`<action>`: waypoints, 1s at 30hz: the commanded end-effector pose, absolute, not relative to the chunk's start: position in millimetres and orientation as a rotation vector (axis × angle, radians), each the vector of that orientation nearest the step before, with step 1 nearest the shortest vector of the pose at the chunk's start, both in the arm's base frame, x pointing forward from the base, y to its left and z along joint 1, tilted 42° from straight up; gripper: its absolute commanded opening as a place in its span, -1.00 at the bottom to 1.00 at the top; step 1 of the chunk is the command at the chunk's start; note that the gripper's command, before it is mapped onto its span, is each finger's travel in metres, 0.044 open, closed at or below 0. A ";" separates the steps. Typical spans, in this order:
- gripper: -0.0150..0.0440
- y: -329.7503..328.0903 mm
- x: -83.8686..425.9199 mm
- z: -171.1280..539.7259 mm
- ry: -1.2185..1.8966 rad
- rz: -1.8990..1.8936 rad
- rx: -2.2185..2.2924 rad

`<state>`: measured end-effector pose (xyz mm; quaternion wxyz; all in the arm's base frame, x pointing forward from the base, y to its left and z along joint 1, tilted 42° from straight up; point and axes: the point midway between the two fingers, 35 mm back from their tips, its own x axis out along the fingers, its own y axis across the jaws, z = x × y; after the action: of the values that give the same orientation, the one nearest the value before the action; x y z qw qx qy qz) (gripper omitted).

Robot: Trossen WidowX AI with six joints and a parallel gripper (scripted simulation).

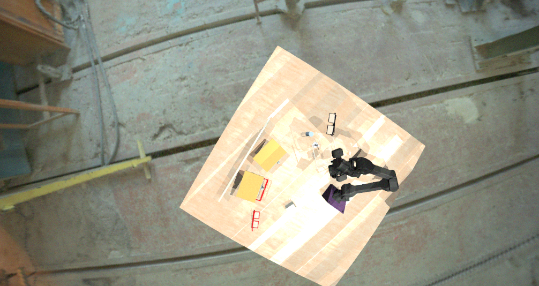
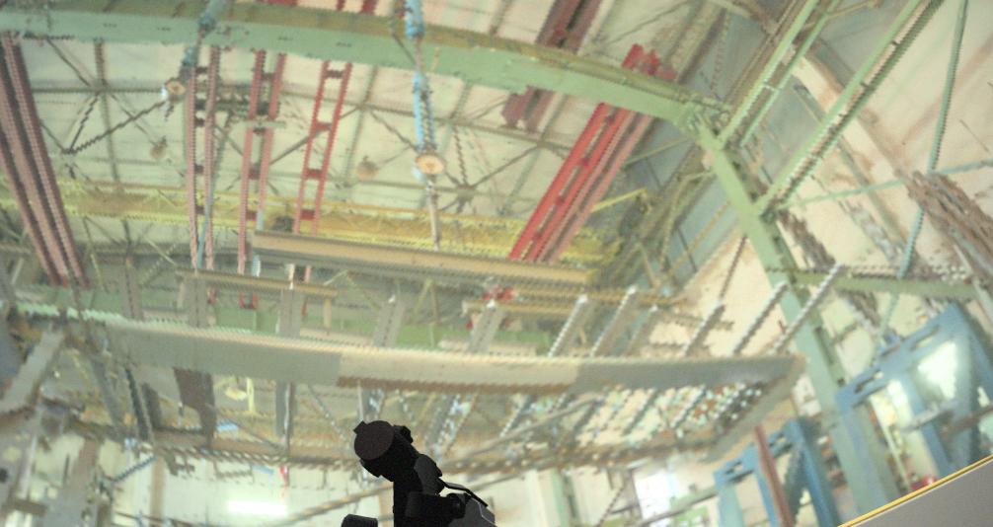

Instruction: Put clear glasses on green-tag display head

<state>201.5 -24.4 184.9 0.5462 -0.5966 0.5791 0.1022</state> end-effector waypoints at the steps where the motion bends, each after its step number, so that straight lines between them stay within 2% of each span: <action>1: -0.49 -16.4 199.6 186.7 1.297 0.346 -1.531; 26: -0.49 27.3 185.6 208.0 0.658 0.785 -2.287; 30: -0.49 28.4 185.0 208.6 0.638 0.792 -2.307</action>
<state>185.9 25.9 209.9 0.3186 -0.8642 0.2558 0.2936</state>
